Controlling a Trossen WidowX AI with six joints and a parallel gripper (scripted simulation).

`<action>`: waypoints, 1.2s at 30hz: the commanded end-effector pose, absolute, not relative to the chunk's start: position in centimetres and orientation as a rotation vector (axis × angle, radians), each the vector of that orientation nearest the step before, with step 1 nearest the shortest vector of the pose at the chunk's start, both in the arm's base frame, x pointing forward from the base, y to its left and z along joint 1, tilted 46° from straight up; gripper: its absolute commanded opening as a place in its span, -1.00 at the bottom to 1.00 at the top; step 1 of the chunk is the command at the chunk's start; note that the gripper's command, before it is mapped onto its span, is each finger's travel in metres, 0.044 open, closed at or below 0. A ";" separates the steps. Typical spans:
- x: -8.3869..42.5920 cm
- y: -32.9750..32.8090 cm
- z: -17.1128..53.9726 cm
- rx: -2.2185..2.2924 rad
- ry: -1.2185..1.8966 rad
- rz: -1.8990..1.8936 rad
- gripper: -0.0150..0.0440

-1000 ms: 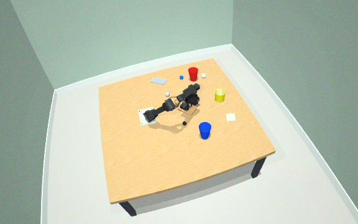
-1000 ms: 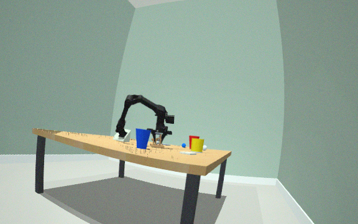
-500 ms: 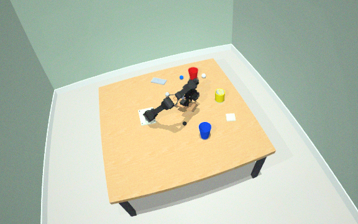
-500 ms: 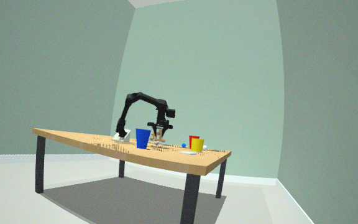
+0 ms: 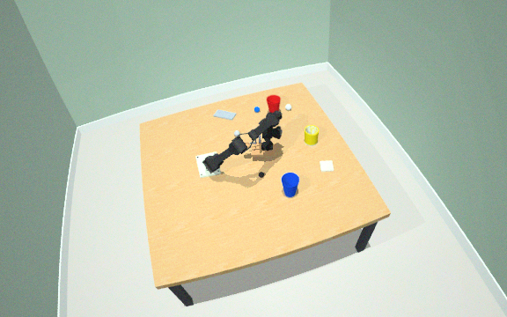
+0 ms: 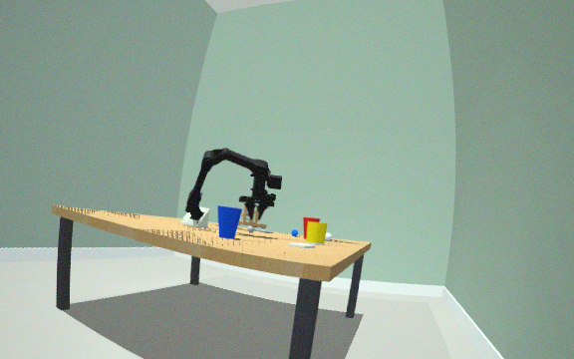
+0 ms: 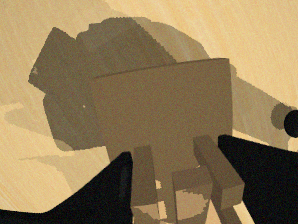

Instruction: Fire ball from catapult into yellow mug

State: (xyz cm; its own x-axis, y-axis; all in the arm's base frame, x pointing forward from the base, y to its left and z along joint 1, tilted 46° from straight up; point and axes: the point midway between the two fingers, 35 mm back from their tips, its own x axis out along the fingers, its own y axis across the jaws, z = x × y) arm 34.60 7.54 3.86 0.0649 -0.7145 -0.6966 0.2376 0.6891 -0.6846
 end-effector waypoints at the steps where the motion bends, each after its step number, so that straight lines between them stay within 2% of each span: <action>1: 34.8 8.0 3.6 -0.574 1.392 -0.643 -0.49; 8: 35.2 8.8 2.7 -0.724 1.461 -0.514 -0.49; 36: 35.5 7.0 0.4 -0.726 1.461 -0.512 -0.49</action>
State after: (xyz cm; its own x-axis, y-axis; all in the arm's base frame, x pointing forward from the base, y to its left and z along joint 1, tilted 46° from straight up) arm 35.48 7.22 0.78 0.0605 -0.7084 -0.7032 -0.1081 0.6957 -0.7101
